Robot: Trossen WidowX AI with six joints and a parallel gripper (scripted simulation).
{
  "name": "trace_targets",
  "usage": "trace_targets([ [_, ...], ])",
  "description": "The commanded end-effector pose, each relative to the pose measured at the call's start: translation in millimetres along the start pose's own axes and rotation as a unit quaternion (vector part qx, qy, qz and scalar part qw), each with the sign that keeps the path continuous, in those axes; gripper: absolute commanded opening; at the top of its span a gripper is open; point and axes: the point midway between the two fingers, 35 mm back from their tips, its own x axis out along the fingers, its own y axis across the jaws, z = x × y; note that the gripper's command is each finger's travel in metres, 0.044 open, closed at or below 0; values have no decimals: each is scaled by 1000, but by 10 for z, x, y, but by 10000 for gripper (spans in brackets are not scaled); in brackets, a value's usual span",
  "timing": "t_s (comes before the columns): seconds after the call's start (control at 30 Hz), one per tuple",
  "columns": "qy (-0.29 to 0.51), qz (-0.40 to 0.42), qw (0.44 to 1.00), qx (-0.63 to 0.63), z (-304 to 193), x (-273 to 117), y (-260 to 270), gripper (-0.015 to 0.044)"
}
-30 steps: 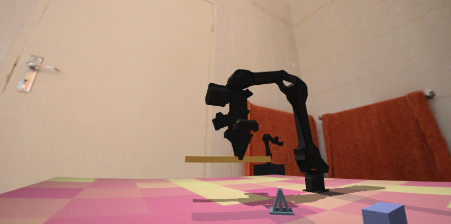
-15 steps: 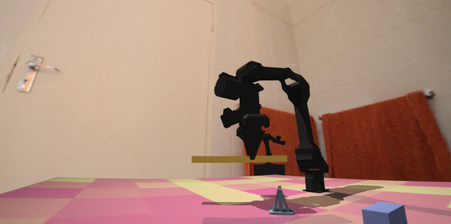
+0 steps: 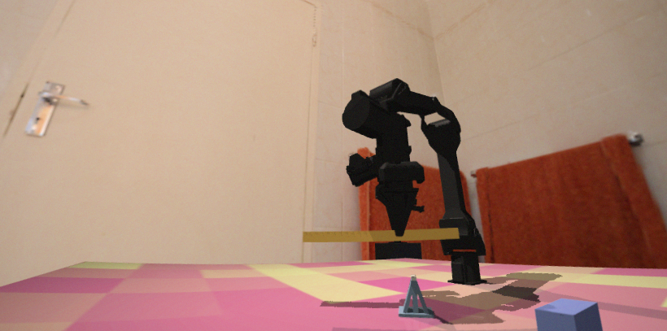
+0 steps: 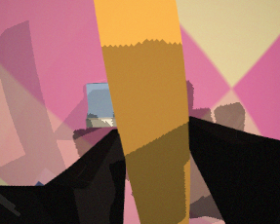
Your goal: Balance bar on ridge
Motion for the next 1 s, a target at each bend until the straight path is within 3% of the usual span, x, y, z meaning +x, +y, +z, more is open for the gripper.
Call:
trace_targets([
  [0.0,1,2,1000,16,-92,-15,84,0],
  [0.4,2,3,998,67,-440,-23,357,0],
  [0.97,2,3,998,69,-455,194,391,0],
])
